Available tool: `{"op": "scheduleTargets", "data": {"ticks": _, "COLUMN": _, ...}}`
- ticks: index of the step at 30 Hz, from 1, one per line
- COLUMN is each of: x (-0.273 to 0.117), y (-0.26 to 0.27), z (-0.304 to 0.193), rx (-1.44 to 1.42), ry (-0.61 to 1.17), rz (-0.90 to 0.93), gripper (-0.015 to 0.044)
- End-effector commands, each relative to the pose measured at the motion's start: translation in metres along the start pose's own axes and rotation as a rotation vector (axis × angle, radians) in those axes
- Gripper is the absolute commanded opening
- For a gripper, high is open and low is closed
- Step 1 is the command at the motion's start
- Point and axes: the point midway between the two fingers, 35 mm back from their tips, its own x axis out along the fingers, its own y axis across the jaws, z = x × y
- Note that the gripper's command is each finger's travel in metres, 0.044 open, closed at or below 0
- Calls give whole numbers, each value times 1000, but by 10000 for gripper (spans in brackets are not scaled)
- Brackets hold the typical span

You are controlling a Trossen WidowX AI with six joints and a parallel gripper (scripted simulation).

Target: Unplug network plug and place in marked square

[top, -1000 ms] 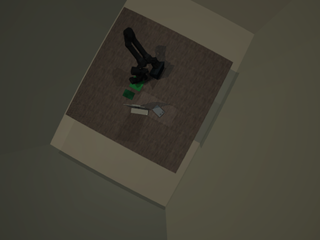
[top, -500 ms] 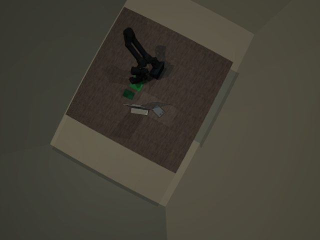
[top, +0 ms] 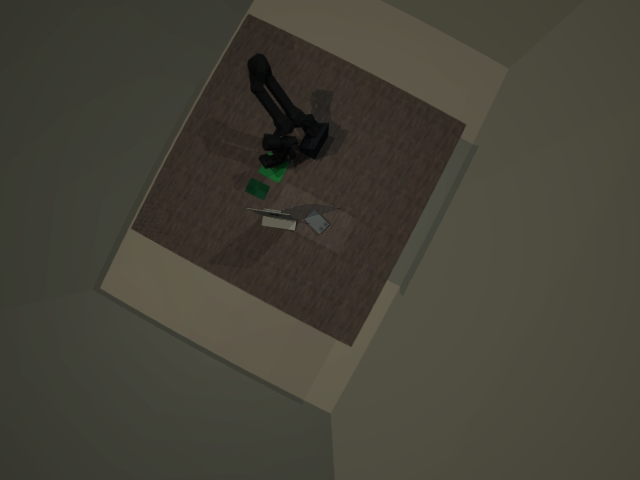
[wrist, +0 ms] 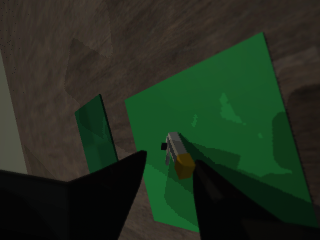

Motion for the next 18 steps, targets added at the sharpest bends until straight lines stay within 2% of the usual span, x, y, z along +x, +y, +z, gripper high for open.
{"op": "scheduleTargets", "data": {"ticks": 1, "x": -3, "y": 2, "z": 1, "rx": 11, "ry": -4, "rz": 3, "gripper": 156}}
{"op": "scheduleTargets", "data": {"ticks": 18, "x": -13, "y": 1, "z": -1, "rx": 9, "ry": -1, "rz": -2, "gripper": 156}}
